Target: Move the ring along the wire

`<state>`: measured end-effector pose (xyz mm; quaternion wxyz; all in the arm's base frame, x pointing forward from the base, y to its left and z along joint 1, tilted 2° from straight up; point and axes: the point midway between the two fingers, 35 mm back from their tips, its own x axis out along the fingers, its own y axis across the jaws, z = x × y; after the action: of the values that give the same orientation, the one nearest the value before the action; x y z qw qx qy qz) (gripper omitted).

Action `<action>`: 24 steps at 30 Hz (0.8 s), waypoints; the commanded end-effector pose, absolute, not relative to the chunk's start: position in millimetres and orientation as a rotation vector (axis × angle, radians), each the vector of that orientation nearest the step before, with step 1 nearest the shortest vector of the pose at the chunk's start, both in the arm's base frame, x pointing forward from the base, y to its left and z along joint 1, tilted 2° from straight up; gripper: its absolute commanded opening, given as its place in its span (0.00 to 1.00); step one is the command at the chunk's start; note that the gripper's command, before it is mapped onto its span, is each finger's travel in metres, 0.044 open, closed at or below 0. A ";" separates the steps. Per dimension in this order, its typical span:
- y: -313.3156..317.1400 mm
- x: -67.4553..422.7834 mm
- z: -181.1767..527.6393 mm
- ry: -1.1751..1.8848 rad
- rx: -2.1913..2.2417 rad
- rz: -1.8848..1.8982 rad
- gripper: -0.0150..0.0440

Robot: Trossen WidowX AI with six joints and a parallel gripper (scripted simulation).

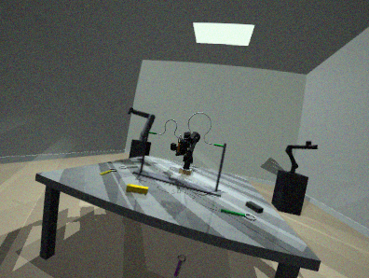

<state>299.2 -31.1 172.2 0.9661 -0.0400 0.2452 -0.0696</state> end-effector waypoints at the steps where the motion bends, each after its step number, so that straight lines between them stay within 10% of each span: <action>1: -23.1 300.3 176.8 0.487 -0.041 -0.135 0.00; 24: 10.0 300.5 177.8 0.490 0.051 -0.109 0.00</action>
<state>299.3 4.8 173.7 0.9675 0.0146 0.2463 -0.0548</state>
